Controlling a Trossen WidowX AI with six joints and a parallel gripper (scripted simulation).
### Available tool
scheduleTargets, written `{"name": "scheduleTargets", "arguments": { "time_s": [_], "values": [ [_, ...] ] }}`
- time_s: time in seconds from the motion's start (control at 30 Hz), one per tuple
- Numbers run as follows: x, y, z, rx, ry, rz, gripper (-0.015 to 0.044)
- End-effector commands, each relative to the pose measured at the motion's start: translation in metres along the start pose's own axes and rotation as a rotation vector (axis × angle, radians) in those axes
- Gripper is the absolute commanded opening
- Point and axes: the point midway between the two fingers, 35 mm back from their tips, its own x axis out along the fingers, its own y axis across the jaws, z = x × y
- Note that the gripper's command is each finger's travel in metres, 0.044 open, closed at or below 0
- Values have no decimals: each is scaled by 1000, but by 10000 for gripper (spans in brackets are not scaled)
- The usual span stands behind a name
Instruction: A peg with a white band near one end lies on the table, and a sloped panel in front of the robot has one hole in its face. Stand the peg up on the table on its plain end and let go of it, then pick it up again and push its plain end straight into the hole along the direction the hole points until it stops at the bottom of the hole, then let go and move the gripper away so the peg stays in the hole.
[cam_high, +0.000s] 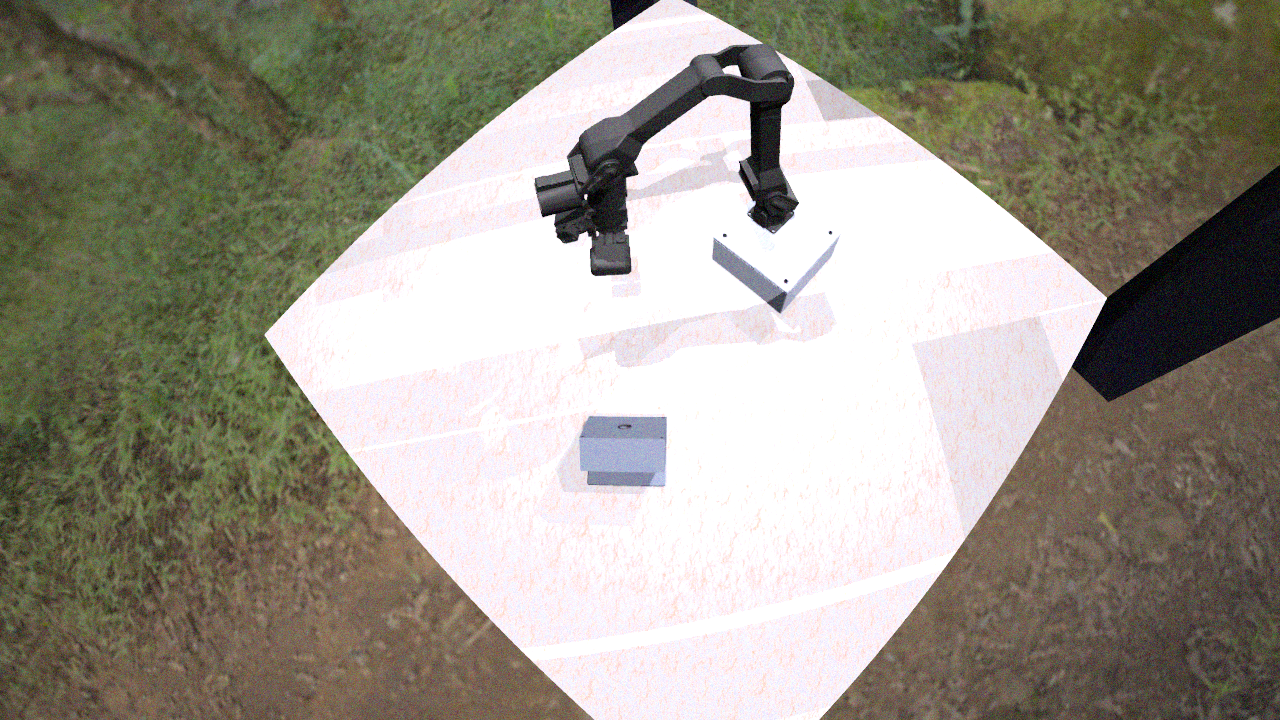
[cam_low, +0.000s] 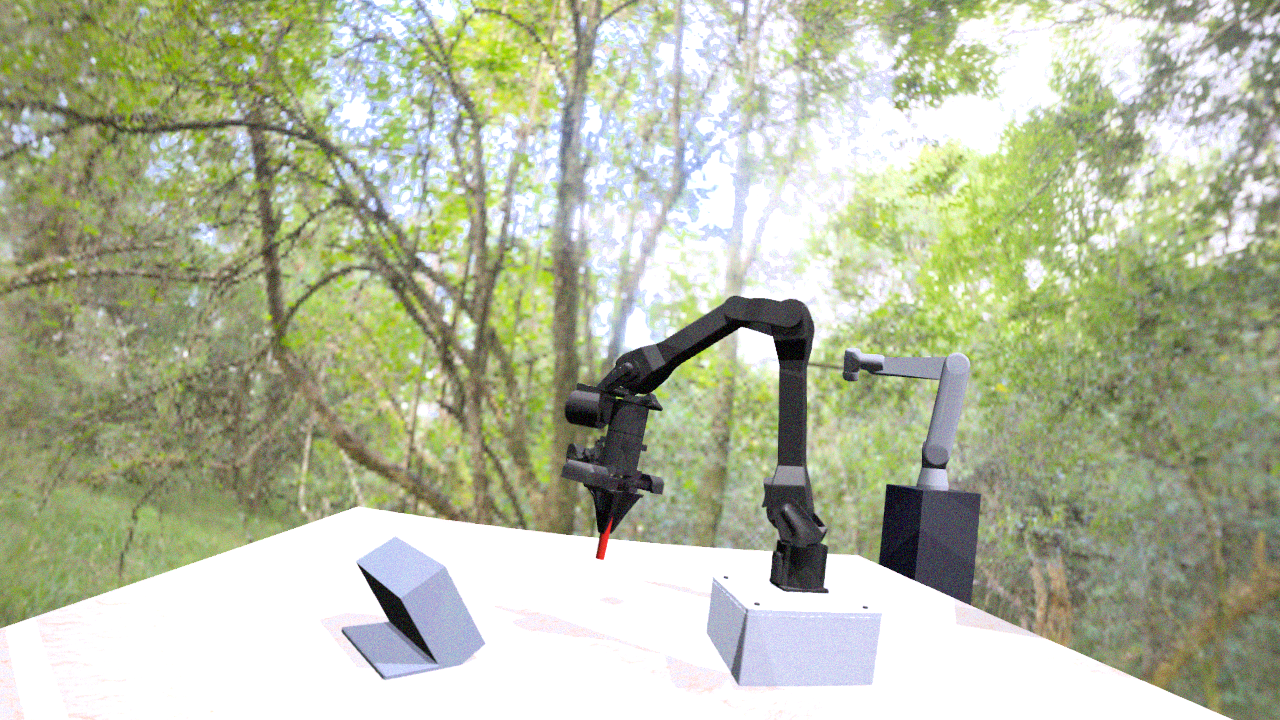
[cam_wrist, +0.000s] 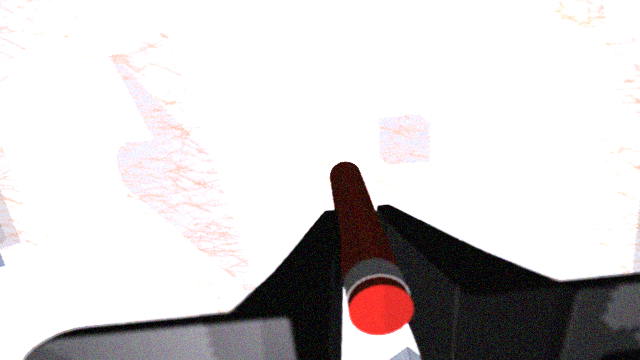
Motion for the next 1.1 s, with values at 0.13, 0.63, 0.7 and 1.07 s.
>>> {"name": "scheduleTargets", "arguments": {
  "time_s": [0.13, 0.63, 0.7, 1.07],
  "values": [
    [7, 15, 3, -17, -23, 74, 0],
    [16, 44, 8, -61, -75, 225, 0],
    [17, 48, 9, -68, -82, 245, 0],
    [20, 69, 10, -109, -117, 355, 0]
  ]
}}
